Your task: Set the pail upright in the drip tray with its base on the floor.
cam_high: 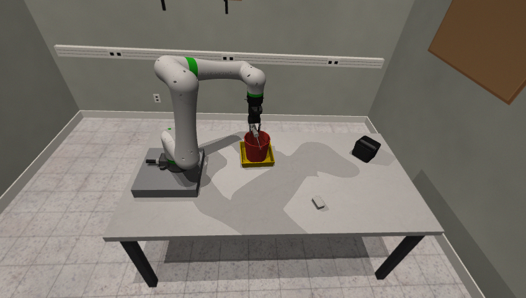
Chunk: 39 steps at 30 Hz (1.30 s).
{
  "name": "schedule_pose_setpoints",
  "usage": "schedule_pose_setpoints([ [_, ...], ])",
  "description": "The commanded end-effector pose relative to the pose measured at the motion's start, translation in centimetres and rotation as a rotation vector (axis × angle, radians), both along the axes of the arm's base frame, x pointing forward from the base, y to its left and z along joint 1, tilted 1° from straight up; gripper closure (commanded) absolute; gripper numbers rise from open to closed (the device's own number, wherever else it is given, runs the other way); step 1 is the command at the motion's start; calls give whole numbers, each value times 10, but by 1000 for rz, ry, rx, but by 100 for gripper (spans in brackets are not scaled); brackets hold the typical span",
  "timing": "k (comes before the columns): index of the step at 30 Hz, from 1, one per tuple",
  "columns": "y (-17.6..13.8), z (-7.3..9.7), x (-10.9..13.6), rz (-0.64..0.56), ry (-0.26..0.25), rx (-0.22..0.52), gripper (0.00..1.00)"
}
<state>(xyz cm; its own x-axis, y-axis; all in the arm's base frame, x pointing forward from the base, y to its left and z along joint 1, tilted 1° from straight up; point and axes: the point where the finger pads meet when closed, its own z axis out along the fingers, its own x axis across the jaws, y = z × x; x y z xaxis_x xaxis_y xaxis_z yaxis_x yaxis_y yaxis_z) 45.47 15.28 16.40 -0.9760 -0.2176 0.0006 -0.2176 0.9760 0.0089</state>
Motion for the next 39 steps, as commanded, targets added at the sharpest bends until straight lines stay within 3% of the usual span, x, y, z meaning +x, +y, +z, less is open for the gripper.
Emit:
schedule_pose_setpoints([
  [1, 0, 1, 1, 0, -2, 1, 0],
  [16, 0, 8, 1, 0, -2, 1, 0],
  [39, 0, 55, 1, 0, -2, 1, 0],
])
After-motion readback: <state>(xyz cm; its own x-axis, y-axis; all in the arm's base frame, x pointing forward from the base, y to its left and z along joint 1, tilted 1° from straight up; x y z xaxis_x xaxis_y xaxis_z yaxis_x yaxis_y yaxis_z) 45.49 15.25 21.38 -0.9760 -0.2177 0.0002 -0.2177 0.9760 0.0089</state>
